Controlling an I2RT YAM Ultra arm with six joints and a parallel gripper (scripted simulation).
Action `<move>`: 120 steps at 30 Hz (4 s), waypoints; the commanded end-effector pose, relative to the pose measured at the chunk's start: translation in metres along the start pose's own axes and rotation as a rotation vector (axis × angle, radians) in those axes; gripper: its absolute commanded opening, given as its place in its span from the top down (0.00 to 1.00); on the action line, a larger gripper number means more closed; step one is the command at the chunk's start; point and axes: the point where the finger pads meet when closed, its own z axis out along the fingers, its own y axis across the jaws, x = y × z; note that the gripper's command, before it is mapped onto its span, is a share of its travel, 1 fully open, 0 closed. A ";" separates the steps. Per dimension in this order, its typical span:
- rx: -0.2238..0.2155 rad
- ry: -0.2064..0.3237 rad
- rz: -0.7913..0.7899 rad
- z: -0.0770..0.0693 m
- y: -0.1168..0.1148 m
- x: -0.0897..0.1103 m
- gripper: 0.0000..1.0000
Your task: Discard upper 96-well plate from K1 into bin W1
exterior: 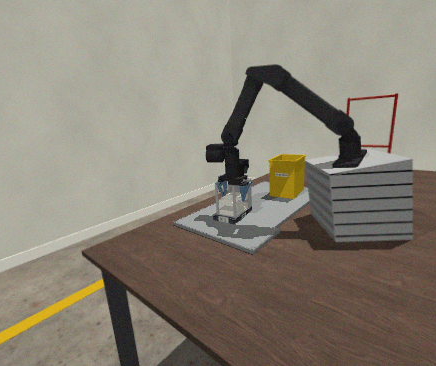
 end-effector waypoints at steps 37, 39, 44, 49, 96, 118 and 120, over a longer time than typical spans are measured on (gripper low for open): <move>-0.009 0.003 0.000 -0.063 0.003 0.001 1.00; -0.009 0.003 0.000 -0.063 0.003 0.001 1.00; -0.009 0.003 0.000 -0.071 0.003 0.001 1.00; -0.010 0.003 0.000 -0.079 0.003 0.001 1.00; -0.010 0.003 0.000 -0.148 0.002 0.000 1.00; -0.010 0.003 0.000 -0.164 0.002 0.000 1.00; -0.010 0.003 0.000 -0.164 0.002 0.000 1.00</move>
